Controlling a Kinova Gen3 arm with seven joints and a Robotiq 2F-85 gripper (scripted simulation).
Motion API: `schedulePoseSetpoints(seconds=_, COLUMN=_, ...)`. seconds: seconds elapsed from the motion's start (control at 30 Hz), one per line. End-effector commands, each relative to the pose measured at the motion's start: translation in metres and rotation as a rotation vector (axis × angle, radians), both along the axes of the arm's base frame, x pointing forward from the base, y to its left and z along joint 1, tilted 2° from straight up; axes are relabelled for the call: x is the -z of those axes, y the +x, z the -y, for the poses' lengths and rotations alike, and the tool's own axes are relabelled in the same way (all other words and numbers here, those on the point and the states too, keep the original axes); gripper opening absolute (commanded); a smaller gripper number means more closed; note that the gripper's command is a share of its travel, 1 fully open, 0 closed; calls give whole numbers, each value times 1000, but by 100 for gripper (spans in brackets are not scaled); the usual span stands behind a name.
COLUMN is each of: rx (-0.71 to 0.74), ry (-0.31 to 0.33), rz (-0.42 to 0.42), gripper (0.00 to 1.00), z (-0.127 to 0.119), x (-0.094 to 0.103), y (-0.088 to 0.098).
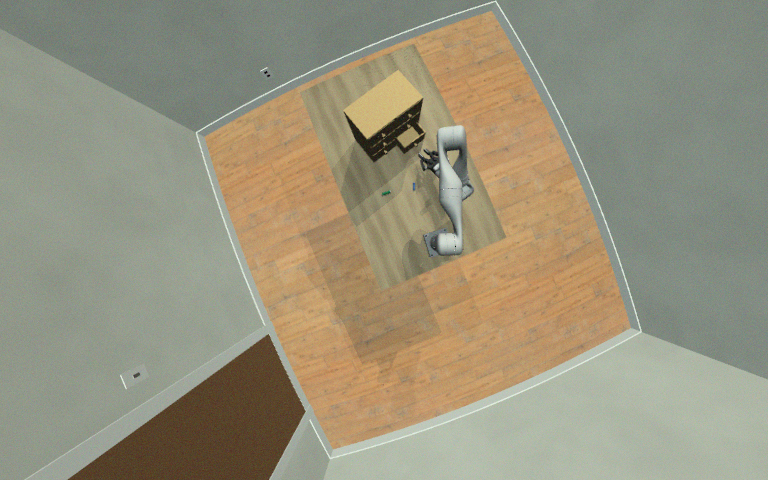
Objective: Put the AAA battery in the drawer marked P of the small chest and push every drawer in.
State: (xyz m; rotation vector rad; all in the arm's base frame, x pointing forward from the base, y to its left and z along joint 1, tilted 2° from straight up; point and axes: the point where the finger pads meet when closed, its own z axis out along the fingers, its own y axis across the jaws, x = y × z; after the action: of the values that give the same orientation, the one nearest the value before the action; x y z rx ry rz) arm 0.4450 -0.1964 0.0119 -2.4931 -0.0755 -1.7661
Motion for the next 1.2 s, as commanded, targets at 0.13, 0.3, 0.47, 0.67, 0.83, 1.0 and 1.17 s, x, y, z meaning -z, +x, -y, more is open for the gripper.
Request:
schedulePoseSetpoints(seconds=0.13, rx=4, ry=-2, rz=2, gripper=33, z=4, x=-30, y=-18)
schedulePoseSetpoints(seconds=0.3, rx=4, ry=-2, rz=2, gripper=33, z=7, x=-61, y=-37)
schedulePoseSetpoints(seconds=0.47, rx=4, ry=-2, rz=2, gripper=33, z=9, x=-77, y=-46)
schedulePoseSetpoints(seconds=0.67, rx=4, ry=-2, rz=2, gripper=33, z=9, x=-78, y=-47)
schedulePoseSetpoints(seconds=0.83, rx=4, ry=-2, rz=-1, gripper=33, z=9, x=-78, y=-47)
schedulePoseSetpoints(seconds=1.0, rx=2, ry=-3, rz=-15, gripper=33, z=9, x=-79, y=-48)
schedulePoseSetpoints(seconds=1.17, rx=2, ry=-5, rz=-31, gripper=33, z=9, x=-80, y=-49)
